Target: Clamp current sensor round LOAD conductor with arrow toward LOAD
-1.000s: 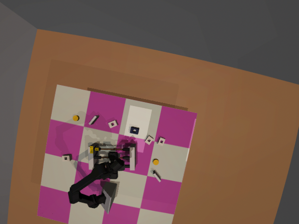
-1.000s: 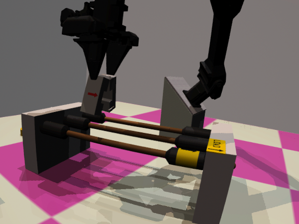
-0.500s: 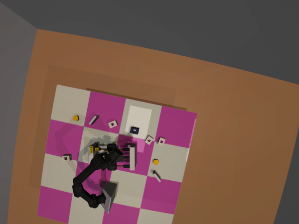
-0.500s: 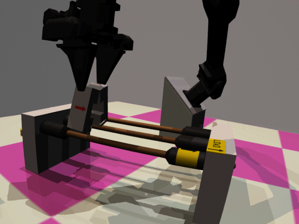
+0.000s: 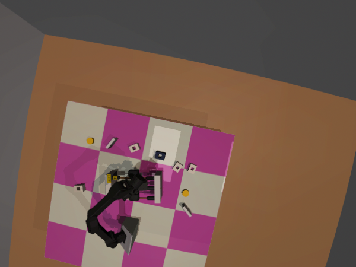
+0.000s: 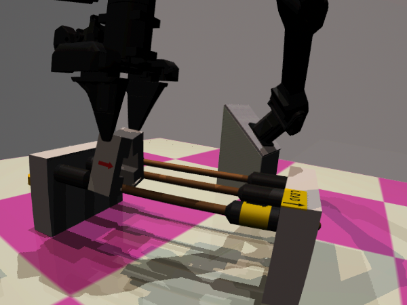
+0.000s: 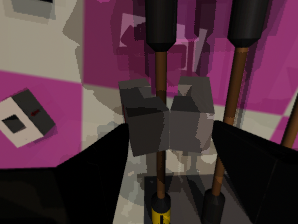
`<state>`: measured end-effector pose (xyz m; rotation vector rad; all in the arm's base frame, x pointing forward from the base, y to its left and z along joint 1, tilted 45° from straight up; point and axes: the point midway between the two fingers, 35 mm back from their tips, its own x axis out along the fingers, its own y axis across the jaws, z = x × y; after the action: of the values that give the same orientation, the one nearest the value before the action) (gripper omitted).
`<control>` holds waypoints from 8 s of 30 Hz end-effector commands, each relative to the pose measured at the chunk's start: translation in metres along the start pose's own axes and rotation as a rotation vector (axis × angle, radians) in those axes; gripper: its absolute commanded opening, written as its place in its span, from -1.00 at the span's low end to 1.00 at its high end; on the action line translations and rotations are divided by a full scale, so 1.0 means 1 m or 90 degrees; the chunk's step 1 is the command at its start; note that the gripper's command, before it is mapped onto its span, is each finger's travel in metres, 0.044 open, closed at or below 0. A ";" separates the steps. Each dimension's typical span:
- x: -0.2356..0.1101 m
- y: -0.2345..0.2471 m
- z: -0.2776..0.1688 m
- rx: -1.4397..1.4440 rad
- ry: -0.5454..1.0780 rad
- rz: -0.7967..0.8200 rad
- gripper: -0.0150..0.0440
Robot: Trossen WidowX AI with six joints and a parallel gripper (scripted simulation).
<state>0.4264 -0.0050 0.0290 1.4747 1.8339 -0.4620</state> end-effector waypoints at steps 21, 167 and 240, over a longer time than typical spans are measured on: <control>0.031 0.001 -0.001 0.000 0.001 0.000 -0.49; 0.097 0.002 -0.002 -0.002 0.002 0.015 -0.49; 0.080 0.002 -0.002 0.003 0.005 0.006 -0.49</control>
<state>0.4173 0.0655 -0.0278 1.4749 1.8616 -0.4427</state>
